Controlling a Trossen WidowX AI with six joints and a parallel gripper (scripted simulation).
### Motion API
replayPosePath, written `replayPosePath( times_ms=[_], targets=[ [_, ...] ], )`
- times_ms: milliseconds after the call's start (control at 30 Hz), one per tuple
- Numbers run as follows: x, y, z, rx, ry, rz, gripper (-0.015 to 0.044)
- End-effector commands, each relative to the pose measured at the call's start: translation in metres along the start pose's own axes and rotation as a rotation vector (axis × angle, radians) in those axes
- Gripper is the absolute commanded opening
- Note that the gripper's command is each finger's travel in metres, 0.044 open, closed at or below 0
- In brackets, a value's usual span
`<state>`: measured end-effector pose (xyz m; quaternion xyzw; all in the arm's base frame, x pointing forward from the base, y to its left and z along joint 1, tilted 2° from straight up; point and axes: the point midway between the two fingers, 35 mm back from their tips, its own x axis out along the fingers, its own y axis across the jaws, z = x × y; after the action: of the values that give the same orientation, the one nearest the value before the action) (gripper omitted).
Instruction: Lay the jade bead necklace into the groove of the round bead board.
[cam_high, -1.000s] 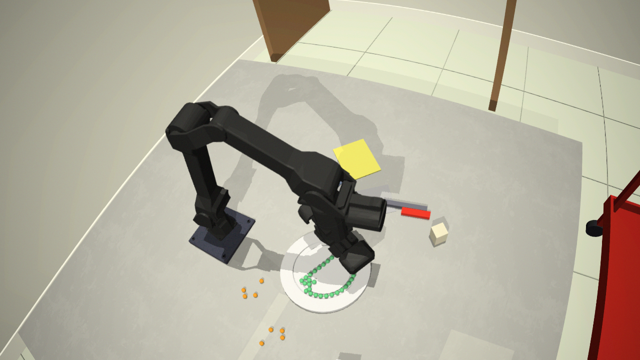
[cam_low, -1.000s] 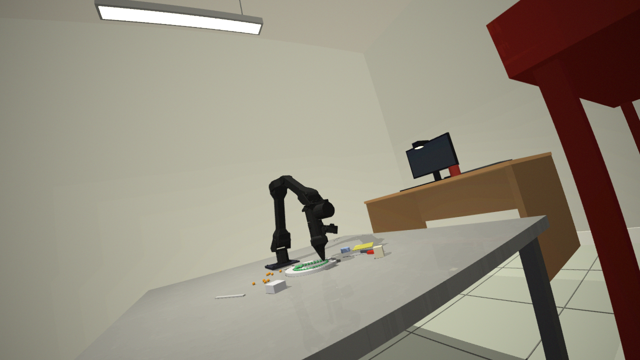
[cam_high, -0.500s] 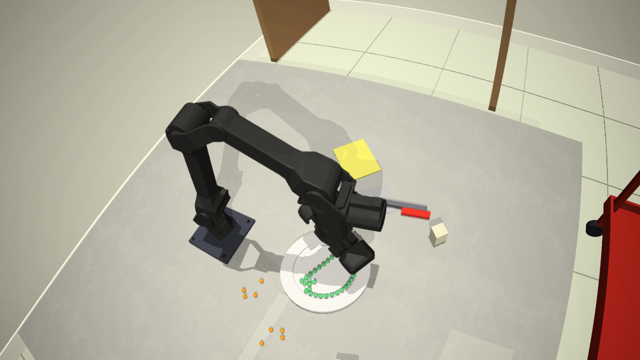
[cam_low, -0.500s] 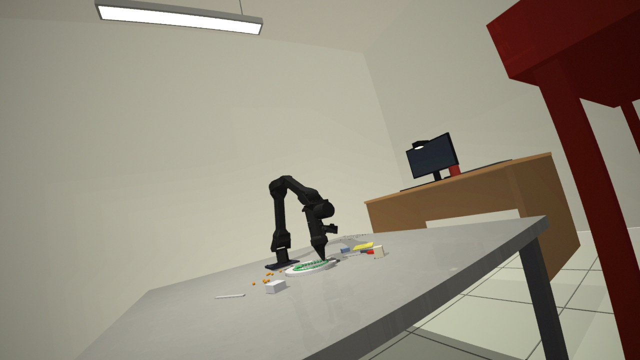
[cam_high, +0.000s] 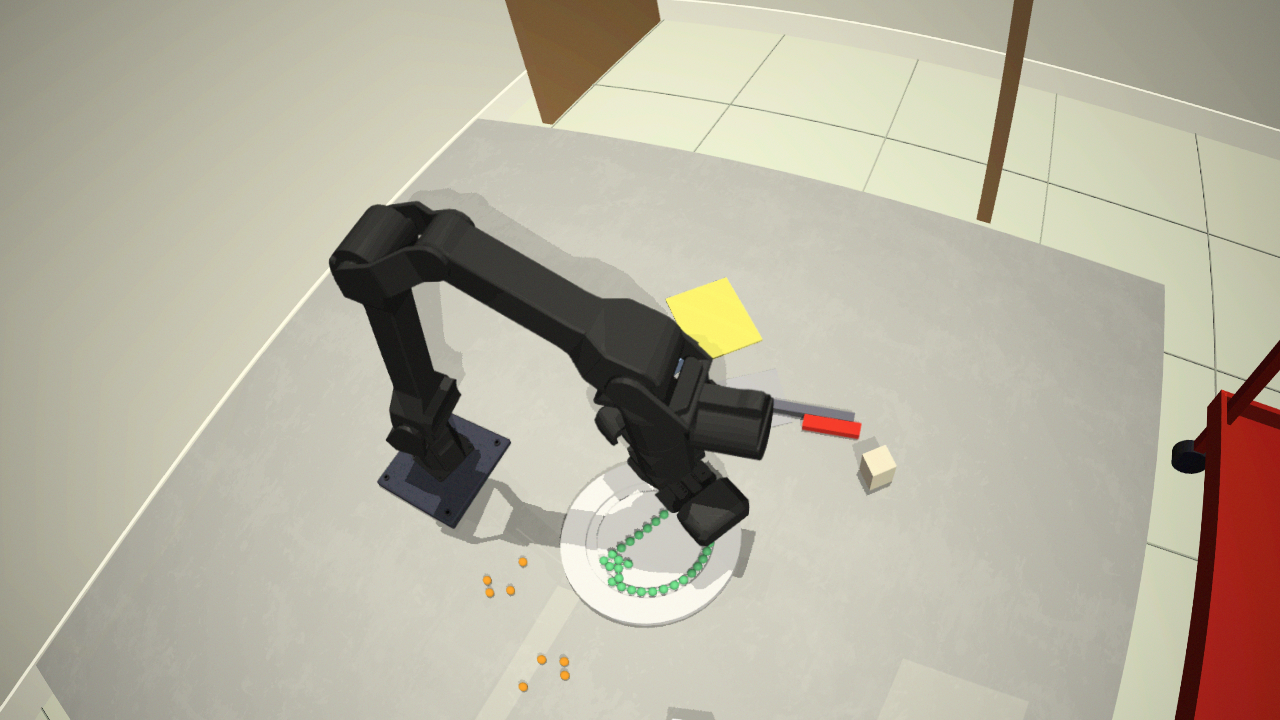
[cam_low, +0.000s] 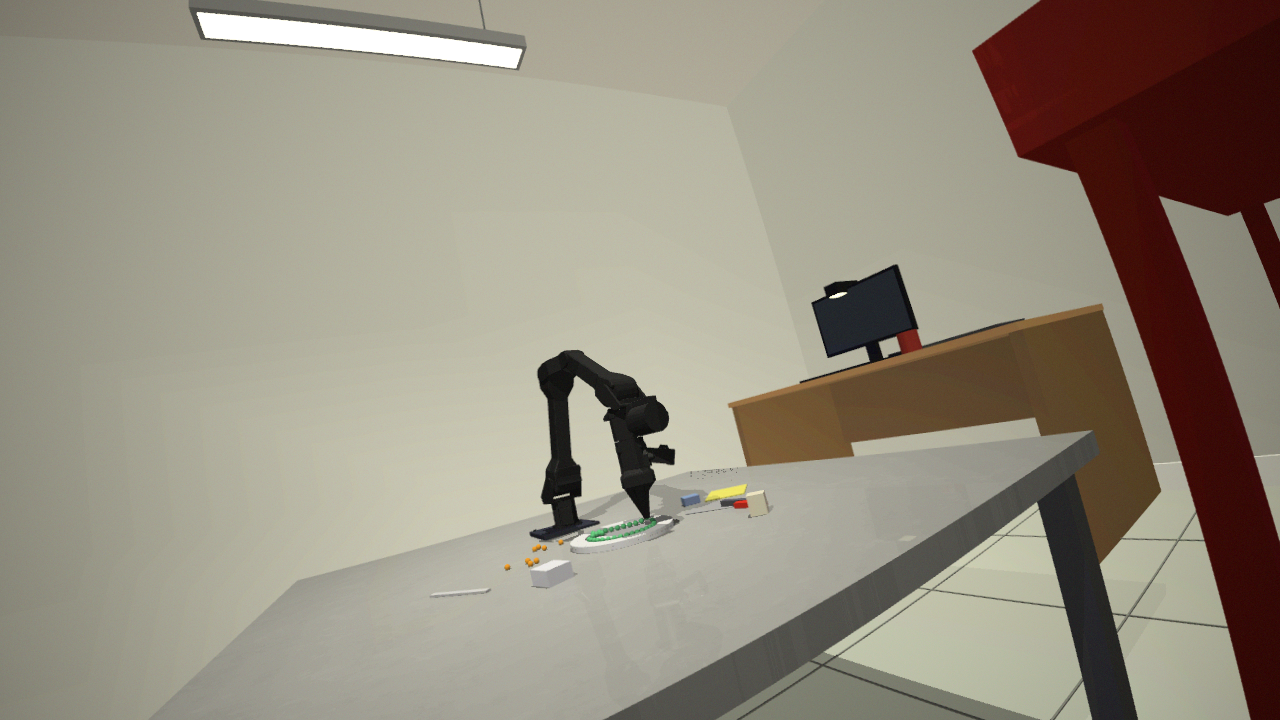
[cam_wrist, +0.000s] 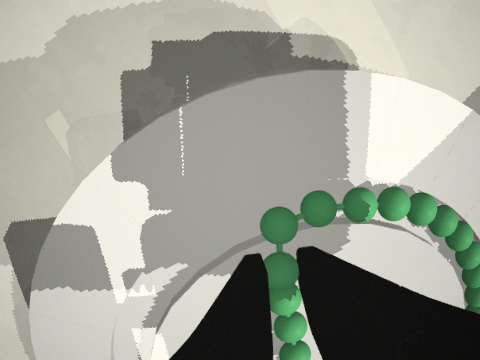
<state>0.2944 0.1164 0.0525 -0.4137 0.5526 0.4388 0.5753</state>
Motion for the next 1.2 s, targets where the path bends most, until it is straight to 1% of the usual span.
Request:
replayPosePath(
  times_ms=[0,567,1100,1133,1167],
  targets=[
    [-0.0009,0.0048,0.0035,-0.005,0.003,0.001,0.0],
    [0.0076,0.01,0.0079,-0.005,0.003,0.001,0.0],
    [-0.0005,0.0099,0.008,-0.006,0.003,0.001,0.042],
    [0.0028,0.0098,0.0088,-0.01,-0.001,0.002,0.044],
    [0.0012,0.0098,0.0088,-0.008,0.001,0.002,0.044]
  ],
)
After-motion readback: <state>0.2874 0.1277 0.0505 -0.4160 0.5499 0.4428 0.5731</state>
